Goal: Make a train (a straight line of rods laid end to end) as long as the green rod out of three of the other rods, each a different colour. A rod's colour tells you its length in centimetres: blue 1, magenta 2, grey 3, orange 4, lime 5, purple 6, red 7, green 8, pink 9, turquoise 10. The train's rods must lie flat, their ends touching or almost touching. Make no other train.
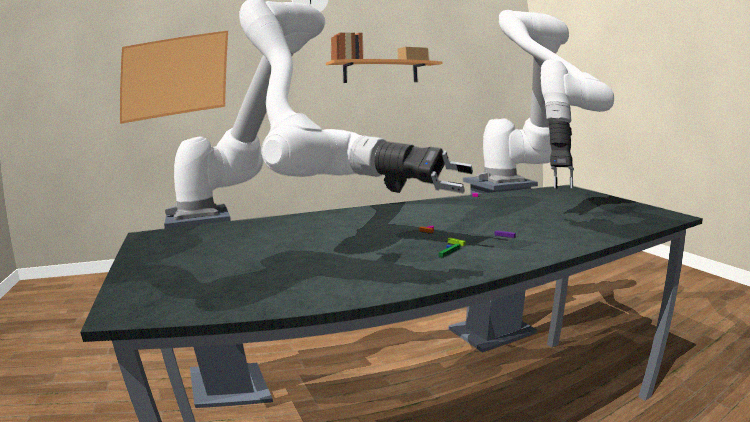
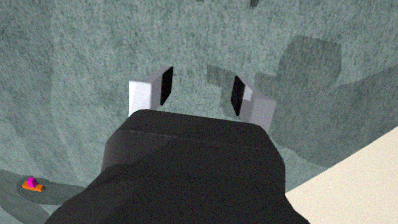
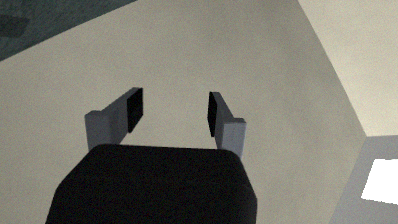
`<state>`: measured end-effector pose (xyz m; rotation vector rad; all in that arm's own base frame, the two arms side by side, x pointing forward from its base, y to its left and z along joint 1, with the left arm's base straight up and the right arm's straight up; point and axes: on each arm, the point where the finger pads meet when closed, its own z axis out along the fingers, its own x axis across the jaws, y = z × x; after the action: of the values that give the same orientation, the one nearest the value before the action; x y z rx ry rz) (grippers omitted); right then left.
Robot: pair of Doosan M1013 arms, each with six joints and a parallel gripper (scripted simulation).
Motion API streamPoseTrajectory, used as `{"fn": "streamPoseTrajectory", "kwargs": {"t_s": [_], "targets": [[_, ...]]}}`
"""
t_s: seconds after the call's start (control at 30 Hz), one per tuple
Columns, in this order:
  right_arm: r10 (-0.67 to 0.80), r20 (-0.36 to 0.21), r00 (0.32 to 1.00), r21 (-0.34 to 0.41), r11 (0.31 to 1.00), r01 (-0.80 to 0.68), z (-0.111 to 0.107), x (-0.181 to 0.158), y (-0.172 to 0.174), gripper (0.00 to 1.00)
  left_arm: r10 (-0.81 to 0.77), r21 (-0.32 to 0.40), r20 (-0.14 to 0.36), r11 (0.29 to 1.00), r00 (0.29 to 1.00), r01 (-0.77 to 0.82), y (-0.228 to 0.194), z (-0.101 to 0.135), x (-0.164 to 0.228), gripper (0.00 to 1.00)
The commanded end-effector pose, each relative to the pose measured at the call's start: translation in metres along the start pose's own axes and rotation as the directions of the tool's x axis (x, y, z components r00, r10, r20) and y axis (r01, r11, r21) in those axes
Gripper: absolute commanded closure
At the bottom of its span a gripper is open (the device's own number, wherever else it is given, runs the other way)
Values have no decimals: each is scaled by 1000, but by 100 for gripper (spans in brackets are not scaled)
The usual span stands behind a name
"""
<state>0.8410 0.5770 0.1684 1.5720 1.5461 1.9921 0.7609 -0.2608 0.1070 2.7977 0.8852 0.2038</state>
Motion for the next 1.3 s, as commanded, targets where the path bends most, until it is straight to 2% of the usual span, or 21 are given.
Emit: {"fn": "streamPoseTrajectory", "kwargs": {"t_s": [0.0, 0.1, 0.17, 0.23, 0.33, 0.4, 0.47, 0.5, 0.67, 0.9, 0.97, 1.0, 1.27], "targets": [[-9, -16, 1000, 6, 1000, 9, 1, 7, -1, 0, -7, 1, -1, 1000, 1000, 7, -3, -1, 3, 0], [-35, -59, 998, 29, 999, 37, 4, 23, -8, 0, -27, 9, 0, 1000, 1000, 27, -13, -3, 11, 0], [-64, -108, 992, 53, 996, 70, 6, 42, -17, 0, -50, 18, 0, 999, 999, 50, -26, -4, 19, 0], [-97, -169, 981, 83, 990, 113, 7, 64, -28, 0, -84, 31, 1, 996, 996, 84, -44, -6, 31, 0], [-128, -229, 965, 110, 982, 156, 7, 85, -40, 0, -153, 57, 2, 987, 988, 152, -81, -11, 53, 0], [-128, -229, 965, 110, 982, 156, 7, 85, -40, 0, -153, 57, 2, 987, 988, 152, -81, -11, 53, 0], [-165, -306, 938, 142, 966, 216, 5, 112, -57, 0, -212, 79, 2, 974, 977, 211, -113, -15, 71, 0], [-171, -320, 932, 148, 962, 227, 4, 116, -60, 0, -245, 91, 2, 965, 969, 244, -132, -18, 80, 0], [-212, -420, 883, 186, 932, 312, -3, 148, -84, 0, -436, 159, -5, 888, 900, 431, -200, -30, 104, 0], [-254, -550, 795, 226, 872, 435, -18, 184, -120, 0, -584, 212, -17, 792, 812, 573, -296, -48, 128, 0], [-254, -550, 795, 226, 872, 435, -18, 184, -120, 0, -584, 212, -17, 792, 812, 573, -296, -48, 128, 0], [-266, -601, 754, 239, 840, 486, -26, 196, -135, 0, -629, 228, -21, 754, 777, 616, -337, -56, 135, 0], [-283, -716, 639, 256, 745, 616, -50, 219, -172, 0, -777, 283, -41, 593, 628, 754, -440, -79, 138, 0]]}}
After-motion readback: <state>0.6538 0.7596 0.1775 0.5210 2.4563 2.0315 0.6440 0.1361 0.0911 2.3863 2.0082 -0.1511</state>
